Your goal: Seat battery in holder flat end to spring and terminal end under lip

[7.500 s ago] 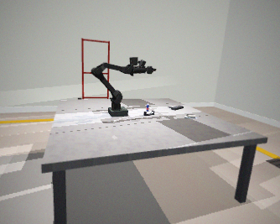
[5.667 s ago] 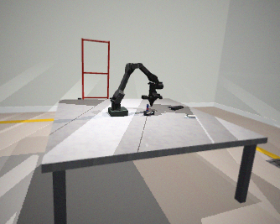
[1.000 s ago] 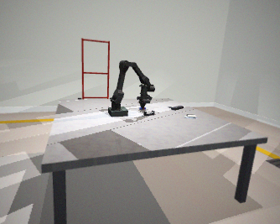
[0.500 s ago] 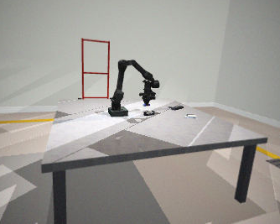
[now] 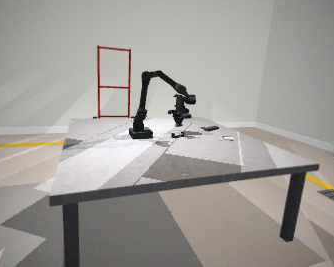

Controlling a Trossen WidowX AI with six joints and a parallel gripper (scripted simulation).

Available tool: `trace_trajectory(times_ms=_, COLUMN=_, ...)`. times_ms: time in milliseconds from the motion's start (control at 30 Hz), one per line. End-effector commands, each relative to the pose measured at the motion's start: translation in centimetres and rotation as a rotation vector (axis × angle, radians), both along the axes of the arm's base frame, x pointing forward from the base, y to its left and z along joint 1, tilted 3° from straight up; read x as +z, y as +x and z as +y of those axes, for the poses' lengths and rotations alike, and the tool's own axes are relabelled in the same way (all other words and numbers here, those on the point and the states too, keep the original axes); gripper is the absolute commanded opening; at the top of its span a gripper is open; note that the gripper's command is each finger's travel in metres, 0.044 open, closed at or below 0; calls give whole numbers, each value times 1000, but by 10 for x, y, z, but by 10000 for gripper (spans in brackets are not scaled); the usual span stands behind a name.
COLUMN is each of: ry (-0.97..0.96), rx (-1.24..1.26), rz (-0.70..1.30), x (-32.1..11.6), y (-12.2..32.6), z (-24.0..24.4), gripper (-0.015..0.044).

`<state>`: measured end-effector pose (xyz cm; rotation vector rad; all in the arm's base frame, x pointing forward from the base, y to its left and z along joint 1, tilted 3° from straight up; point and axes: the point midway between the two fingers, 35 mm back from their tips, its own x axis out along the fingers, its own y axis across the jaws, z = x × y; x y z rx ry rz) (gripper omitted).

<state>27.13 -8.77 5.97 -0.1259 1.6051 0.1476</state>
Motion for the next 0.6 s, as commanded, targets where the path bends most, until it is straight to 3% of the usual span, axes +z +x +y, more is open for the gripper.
trace_trajectory(times_ms=0, ry=-7, rx=11, rz=35, x=-5, y=-1, z=-1, gripper=63)
trace_trajectory(times_ms=567, ry=-35, rx=5, rz=255, x=-39, y=-7, z=-1, gripper=63)
